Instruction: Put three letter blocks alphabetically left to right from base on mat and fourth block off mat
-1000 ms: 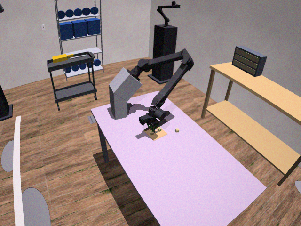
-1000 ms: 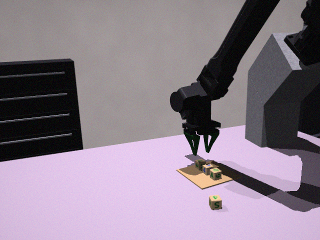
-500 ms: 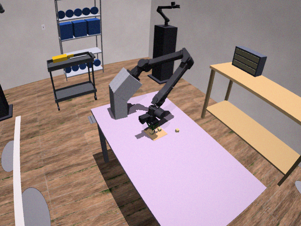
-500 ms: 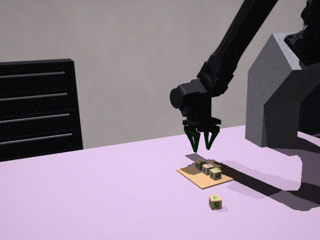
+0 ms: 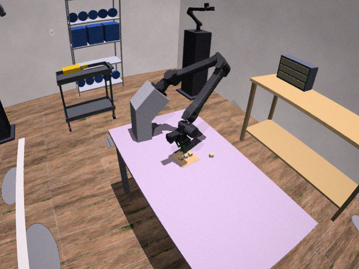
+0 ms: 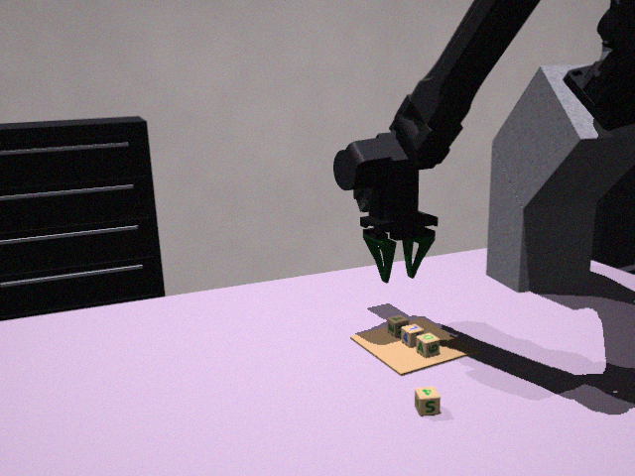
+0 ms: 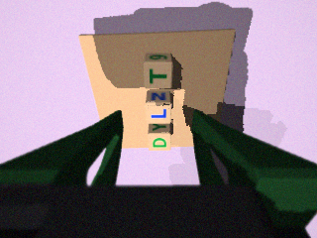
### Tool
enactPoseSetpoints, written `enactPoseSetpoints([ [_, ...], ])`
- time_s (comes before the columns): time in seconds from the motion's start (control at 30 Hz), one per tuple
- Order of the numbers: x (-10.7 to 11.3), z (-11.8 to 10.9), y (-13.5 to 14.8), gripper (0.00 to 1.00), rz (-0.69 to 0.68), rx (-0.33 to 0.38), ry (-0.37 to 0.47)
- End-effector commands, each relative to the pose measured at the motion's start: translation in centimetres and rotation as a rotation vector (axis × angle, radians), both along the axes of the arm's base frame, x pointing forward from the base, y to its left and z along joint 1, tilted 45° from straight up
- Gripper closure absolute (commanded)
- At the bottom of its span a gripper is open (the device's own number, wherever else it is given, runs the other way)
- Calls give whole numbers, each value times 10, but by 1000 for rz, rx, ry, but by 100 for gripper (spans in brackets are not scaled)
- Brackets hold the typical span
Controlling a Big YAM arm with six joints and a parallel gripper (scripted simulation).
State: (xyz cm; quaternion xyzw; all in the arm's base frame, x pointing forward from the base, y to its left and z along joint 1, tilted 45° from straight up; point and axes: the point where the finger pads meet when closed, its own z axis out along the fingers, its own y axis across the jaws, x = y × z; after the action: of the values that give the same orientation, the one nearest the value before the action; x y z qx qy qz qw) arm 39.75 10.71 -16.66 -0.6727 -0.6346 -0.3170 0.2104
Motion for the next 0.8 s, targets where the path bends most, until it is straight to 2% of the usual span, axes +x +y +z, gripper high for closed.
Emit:
enactPoseSetpoints([
  [0.0, 1, 9, -13, 53, -11, -4, -10],
  [0.13, 3, 10, -12, 53, -9, -4, -15],
  [0.17, 3, 10, -10, 0, -2, -4, -15],
  [0.53, 2, 10, -9, 0, -3, -4, -12],
  [0.77, -1, 18, -22, 0, -11, -3, -10],
])
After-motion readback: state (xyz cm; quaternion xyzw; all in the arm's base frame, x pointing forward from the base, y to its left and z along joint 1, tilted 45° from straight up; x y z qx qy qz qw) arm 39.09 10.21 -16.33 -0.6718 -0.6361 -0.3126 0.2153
